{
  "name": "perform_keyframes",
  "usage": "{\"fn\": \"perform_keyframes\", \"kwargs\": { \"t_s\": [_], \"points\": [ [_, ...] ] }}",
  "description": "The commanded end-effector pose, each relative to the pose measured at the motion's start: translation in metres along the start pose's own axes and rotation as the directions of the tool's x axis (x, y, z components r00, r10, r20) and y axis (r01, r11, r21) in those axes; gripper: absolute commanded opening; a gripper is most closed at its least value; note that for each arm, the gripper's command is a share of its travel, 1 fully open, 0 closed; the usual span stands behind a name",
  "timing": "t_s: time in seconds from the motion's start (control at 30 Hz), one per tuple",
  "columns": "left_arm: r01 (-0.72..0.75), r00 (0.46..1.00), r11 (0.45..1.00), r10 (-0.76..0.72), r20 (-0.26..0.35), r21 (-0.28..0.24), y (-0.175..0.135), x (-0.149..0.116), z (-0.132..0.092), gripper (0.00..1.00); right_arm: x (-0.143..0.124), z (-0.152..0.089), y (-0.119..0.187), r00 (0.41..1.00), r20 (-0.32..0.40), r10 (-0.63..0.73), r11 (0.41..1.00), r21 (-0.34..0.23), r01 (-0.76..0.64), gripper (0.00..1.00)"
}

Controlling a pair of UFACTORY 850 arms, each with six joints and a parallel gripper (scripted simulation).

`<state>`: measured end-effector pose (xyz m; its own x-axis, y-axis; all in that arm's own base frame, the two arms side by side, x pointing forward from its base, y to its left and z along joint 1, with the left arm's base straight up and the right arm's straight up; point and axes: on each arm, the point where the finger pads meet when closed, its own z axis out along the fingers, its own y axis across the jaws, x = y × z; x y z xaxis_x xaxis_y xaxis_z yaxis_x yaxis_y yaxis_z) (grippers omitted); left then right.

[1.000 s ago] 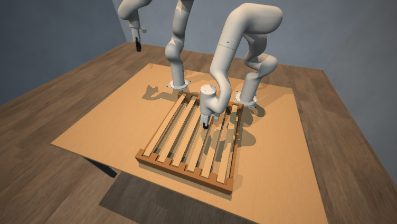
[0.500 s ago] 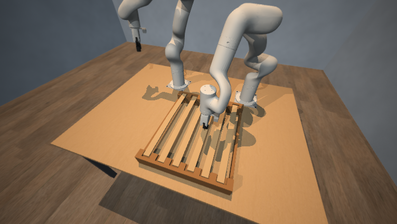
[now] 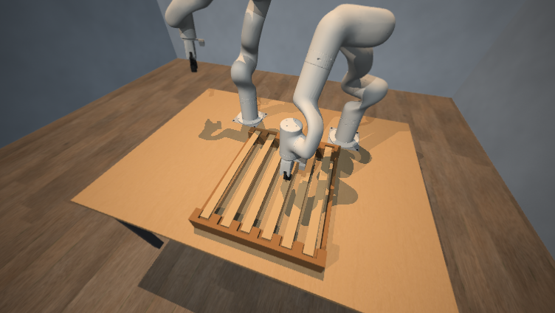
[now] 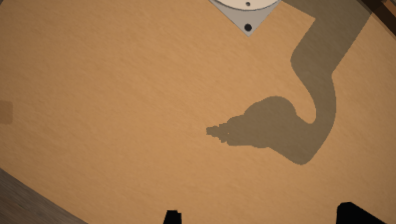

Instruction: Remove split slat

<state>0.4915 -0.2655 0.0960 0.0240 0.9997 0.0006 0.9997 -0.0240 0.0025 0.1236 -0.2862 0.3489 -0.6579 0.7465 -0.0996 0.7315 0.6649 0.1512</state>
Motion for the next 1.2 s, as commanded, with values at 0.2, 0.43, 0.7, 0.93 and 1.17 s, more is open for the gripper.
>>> {"fn": "perform_keyframes", "kwargs": {
  "t_s": [0.2, 0.43, 0.7, 0.93, 1.17],
  "points": [
    [0.000, 1.000, 1.000, 0.000, -0.001, 0.000, 0.0006, 0.0002, 0.0007, 0.00, -0.0006, -0.0007, -0.0001, 1.000, 0.002, 0.000, 1.000, 0.001, 0.000, 1.00],
    [0.000, 1.000, 1.000, 0.000, -0.001, 0.000, 0.0006, 0.0002, 0.0007, 0.00, -0.0006, -0.0007, -0.0001, 1.000, 0.002, 0.000, 1.000, 0.001, 0.000, 1.00],
    [0.000, 1.000, 1.000, 0.000, -0.001, 0.000, 0.0006, 0.0002, 0.0007, 0.00, -0.0006, -0.0007, -0.0001, 1.000, 0.002, 0.000, 1.000, 0.001, 0.000, 1.00],
    [0.000, 1.000, 1.000, 0.000, 0.001, 0.001, -0.0001, 0.0004, -0.0080, 0.00, -0.0006, -0.0007, -0.0001, 1.000, 0.002, 0.000, 1.000, 0.001, 0.000, 1.00],
    [0.000, 1.000, 1.000, 0.000, 0.001, 0.001, -0.0001, 0.0004, -0.0080, 0.00, -0.0006, -0.0007, -0.0001, 1.000, 0.002, 0.000, 1.000, 0.001, 0.000, 1.00]
  ]
}}
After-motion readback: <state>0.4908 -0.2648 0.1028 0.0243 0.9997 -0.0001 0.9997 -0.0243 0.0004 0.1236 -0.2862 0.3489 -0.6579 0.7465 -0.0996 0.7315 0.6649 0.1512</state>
